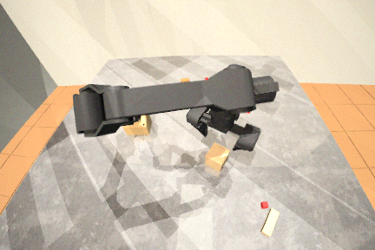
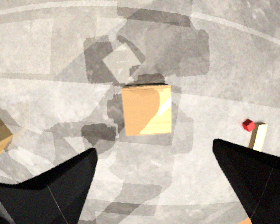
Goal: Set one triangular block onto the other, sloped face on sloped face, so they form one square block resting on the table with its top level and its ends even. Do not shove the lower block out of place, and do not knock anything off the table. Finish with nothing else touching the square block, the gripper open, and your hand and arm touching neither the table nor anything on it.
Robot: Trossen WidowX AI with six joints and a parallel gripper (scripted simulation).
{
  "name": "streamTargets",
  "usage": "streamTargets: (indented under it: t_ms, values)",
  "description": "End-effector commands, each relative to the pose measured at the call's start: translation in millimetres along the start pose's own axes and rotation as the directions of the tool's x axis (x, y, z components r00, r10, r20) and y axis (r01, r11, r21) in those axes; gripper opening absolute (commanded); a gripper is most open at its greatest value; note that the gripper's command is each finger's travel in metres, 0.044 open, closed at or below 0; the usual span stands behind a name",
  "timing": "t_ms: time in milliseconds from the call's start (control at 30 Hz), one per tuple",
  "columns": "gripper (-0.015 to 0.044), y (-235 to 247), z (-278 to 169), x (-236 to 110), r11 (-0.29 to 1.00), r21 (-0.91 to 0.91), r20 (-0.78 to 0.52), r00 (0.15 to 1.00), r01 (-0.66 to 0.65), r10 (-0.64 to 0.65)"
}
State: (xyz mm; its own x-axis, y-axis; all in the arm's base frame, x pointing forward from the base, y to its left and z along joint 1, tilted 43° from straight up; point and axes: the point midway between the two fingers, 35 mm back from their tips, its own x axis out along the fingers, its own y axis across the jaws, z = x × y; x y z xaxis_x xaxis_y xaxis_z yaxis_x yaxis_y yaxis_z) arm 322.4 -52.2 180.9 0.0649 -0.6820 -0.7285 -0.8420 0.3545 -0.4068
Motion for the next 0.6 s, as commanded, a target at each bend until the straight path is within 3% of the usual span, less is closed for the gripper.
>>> streamTargets:
  t_ms: [0,567]
  values:
    - [0.0440,1.0,-4.0,-6.6,1.000,0.009,-0.011,1.000,-0.008,0.008]
    - [0.0440,0.4,-0.4,-2.2,1.000,-0.001,-0.002,1.000,-0.001,0.001]
